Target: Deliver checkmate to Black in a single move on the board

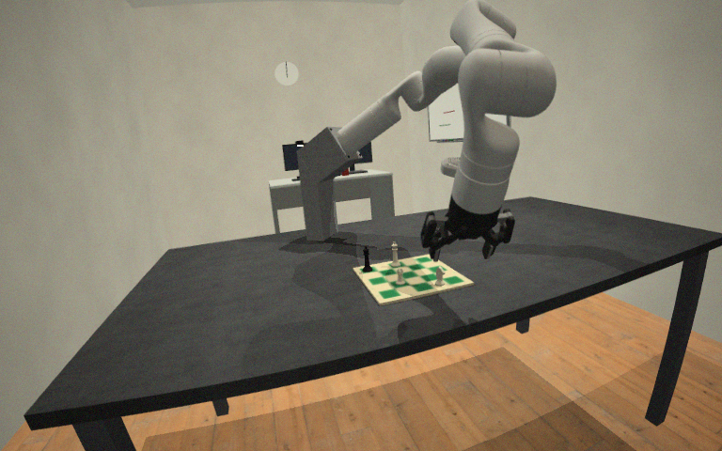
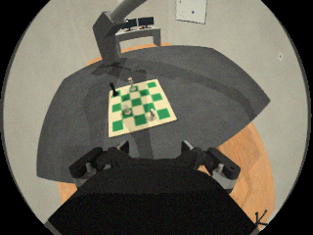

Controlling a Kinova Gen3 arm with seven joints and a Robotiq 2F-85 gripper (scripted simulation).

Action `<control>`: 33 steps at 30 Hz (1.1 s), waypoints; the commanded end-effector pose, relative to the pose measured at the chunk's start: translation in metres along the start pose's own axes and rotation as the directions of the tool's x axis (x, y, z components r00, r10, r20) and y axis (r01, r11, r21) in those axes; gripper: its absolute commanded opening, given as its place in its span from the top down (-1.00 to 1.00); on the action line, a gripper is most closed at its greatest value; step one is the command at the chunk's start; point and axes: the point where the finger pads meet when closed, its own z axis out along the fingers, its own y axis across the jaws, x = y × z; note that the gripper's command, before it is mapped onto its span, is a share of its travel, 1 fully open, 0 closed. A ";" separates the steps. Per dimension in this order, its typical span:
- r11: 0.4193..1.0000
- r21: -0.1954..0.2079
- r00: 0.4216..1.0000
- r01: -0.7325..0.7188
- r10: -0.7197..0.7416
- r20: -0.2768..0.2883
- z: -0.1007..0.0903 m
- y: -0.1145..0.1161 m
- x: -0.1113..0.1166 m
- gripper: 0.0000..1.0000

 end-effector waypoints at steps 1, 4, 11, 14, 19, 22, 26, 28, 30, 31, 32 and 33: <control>0.996 -0.032 0.996 -0.084 0.085 0.019 -0.002 -0.002 0.010 -1.00; 0.975 -0.087 0.977 -0.206 0.210 0.032 0.003 -0.001 0.016 -1.00; 0.879 -0.192 0.891 -0.437 0.452 0.037 0.011 -0.002 0.027 -1.00; 0.776 -0.257 0.798 -0.576 0.602 0.026 0.015 -0.005 0.035 -1.00; 0.531 -0.355 0.574 -0.769 0.818 -0.020 0.021 -0.017 0.050 -1.00; 0.354 -0.402 0.410 -0.845 0.910 -0.061 0.023 -0.028 0.061 -1.00; 0.231 -0.426 0.296 -0.875 0.951 -0.092 0.025 -0.036 0.069 -1.00; 0.110 -0.445 0.183 -0.889 0.975 -0.123 0.027 -0.045 0.078 -1.00; -0.005 -0.458 0.074 -0.889 0.985 -0.155 0.029 -0.053 0.087 -1.00; -0.060 -0.463 0.023 -0.884 0.985 -0.170 0.030 -0.057 0.091 -1.00; -0.112 -0.467 -0.026 -0.877 0.982 -0.185 0.031 -0.062 0.096 -1.00; -0.161 -0.470 -0.073 -0.868 0.977 -0.200 0.032 -0.065 0.101 -1.00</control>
